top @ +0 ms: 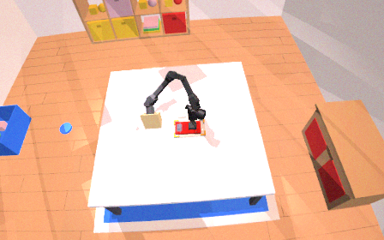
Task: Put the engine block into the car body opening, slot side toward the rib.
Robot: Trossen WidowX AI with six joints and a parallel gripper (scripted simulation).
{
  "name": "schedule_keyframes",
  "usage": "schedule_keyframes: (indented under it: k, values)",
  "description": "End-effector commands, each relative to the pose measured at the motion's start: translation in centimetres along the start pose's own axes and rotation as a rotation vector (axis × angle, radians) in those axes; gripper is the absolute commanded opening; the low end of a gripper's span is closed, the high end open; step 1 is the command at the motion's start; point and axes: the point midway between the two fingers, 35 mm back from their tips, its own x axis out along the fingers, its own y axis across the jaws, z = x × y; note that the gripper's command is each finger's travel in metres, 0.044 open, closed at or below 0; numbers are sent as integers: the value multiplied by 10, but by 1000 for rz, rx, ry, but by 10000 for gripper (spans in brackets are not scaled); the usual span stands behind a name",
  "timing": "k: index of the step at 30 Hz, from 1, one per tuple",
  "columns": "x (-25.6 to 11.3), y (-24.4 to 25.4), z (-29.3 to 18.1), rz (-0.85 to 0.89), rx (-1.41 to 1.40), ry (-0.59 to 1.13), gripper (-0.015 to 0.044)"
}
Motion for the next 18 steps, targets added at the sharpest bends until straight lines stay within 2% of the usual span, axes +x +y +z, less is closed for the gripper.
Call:
schedule_keyframes:
  k: [1,18]
  values:
    - [2,-1,-1,1,6,3,159]
    - [7,-1,-1,1,3,3,159]
